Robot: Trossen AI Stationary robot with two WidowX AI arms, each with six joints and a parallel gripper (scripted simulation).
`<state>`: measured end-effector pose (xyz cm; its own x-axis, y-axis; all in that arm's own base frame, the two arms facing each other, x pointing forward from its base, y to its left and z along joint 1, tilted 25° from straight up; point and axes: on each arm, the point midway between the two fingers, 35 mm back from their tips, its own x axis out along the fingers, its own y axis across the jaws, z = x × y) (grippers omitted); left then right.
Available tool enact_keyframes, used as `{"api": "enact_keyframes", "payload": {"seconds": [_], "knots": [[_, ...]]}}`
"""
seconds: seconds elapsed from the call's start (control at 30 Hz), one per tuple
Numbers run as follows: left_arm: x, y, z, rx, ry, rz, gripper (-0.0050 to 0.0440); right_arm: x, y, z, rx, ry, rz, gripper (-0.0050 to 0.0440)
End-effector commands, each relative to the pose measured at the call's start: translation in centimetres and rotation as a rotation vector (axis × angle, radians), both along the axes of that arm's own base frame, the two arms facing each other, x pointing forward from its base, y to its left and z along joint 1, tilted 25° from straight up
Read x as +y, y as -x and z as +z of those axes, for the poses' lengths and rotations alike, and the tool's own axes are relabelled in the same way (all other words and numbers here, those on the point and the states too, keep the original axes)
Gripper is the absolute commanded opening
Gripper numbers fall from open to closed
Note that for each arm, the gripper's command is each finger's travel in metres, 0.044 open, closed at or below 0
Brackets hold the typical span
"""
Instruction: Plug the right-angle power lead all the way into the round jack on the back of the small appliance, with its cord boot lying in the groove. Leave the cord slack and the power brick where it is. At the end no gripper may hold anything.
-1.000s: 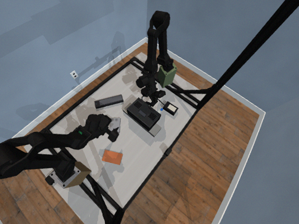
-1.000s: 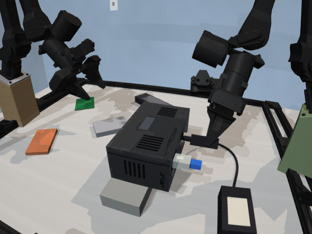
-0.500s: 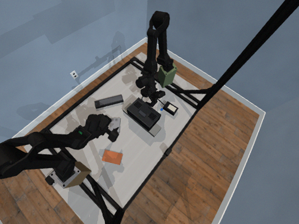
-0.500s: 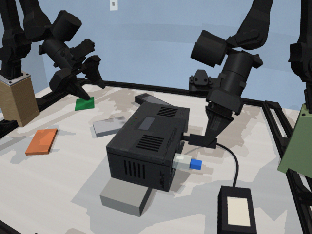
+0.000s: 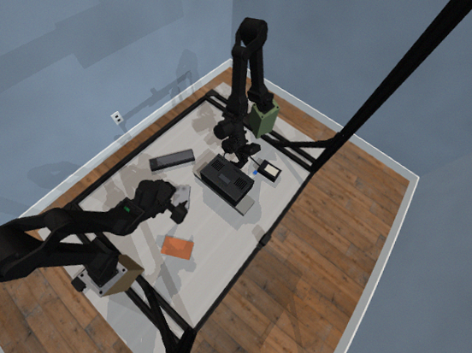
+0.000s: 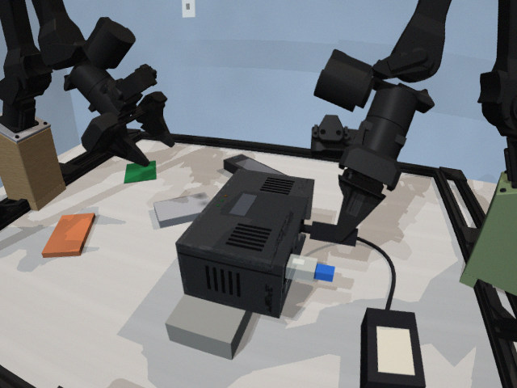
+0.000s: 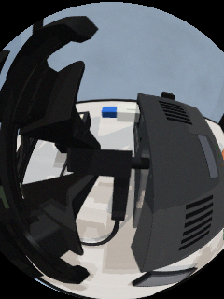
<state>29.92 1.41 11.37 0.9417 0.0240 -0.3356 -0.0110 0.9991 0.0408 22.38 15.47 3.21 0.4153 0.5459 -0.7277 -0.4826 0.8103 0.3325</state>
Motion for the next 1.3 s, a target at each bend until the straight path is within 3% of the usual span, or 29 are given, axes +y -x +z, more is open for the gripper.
{"api": "enact_keyframes", "payload": {"seconds": [0.0,1.27], "knots": [[-0.05,0.01,0.00,-0.001,0.003,-0.002,0.0400,0.12,-0.05,0.07,0.001,-0.003,0.007,0.0000],[-0.05,0.01,0.00,-0.001,0.003,-0.002,0.0400,0.40,-0.74,0.39,0.001,-0.003,0.007,0.0000]]}}
